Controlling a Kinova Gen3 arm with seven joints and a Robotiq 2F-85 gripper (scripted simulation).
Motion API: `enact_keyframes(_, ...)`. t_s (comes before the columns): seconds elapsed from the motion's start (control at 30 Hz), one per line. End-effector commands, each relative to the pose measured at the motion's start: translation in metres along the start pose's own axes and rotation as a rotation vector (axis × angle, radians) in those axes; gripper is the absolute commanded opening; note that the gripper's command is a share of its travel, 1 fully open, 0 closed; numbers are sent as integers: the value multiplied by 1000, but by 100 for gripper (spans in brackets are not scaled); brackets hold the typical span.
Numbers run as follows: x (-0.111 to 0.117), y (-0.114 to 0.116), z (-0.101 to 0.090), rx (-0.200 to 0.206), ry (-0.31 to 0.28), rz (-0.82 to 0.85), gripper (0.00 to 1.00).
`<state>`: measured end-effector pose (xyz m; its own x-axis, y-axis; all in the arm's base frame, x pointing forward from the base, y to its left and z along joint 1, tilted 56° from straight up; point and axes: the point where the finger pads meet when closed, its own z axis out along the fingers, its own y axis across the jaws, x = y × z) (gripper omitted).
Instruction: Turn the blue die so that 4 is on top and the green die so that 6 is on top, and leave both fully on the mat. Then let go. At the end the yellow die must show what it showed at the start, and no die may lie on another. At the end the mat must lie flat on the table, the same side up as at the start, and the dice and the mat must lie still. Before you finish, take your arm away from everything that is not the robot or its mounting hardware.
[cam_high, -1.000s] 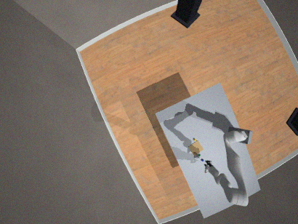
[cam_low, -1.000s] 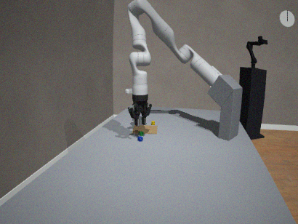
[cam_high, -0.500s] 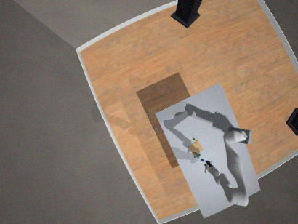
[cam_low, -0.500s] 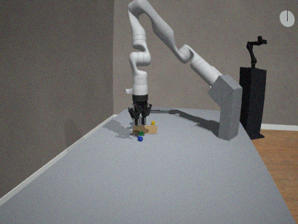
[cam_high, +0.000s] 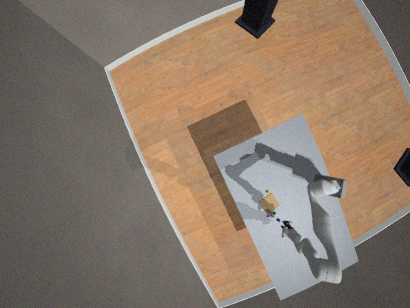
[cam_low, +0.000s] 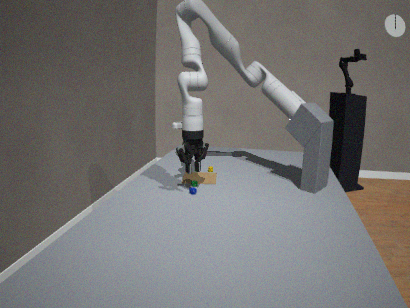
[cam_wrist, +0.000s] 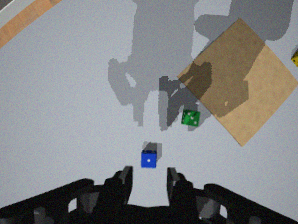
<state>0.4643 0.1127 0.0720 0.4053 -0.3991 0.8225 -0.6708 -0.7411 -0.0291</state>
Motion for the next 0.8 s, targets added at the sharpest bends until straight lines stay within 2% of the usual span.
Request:
enact_keyframes(0.0,0,0,0,2,1,-1,35)
enact_keyframes(0.33,0,0,4,6,5,2,35)
enact_keyframes(0.77,0,-1,22,6,5,2,35)
